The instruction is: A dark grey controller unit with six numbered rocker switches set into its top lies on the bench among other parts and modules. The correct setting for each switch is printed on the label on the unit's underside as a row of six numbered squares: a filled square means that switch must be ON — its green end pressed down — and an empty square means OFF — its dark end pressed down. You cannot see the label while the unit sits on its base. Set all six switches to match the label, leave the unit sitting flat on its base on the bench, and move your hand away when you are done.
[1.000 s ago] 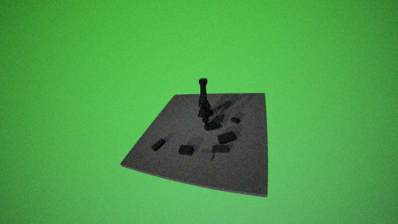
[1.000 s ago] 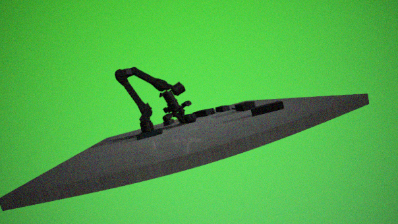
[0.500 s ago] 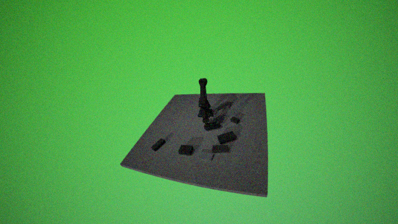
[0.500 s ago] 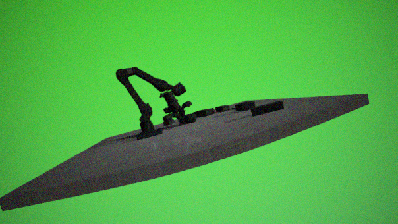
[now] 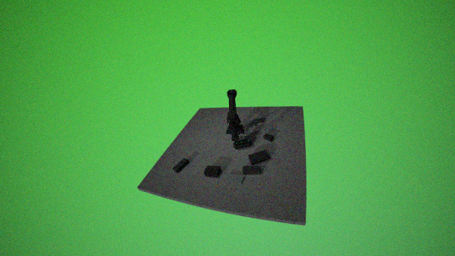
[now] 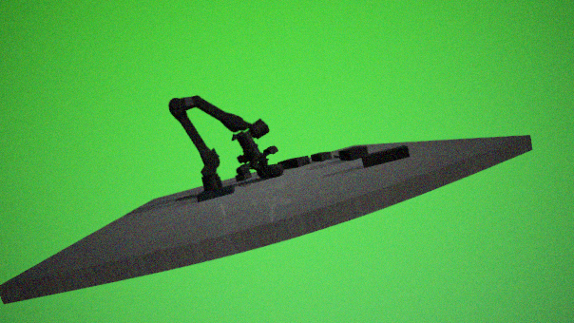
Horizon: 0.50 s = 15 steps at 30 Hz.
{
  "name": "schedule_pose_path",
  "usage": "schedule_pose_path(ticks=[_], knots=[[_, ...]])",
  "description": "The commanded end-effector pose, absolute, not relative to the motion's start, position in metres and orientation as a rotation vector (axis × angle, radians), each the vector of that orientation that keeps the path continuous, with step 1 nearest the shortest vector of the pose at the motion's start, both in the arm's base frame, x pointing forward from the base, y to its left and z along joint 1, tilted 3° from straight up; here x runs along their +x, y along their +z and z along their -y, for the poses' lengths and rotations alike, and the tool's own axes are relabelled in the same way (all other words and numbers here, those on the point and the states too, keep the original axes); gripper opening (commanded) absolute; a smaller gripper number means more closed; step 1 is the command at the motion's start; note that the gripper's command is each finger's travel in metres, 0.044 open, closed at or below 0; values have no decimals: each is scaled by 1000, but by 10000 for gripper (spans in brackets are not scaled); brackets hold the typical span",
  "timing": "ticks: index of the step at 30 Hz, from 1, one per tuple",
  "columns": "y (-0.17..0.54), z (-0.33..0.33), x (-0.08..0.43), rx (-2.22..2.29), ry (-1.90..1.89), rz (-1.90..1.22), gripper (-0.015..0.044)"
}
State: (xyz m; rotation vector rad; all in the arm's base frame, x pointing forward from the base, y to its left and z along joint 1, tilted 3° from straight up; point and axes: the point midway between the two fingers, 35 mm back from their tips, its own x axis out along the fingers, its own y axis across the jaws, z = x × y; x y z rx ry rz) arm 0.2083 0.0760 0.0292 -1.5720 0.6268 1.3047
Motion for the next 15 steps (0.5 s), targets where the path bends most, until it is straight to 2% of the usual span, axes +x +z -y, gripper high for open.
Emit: schedule_pose_path(ticks=[1,15], knots=[[30,-77,212,-1571,1300,-627,0],[31,-80,219,-1571,1300,-626,0]])
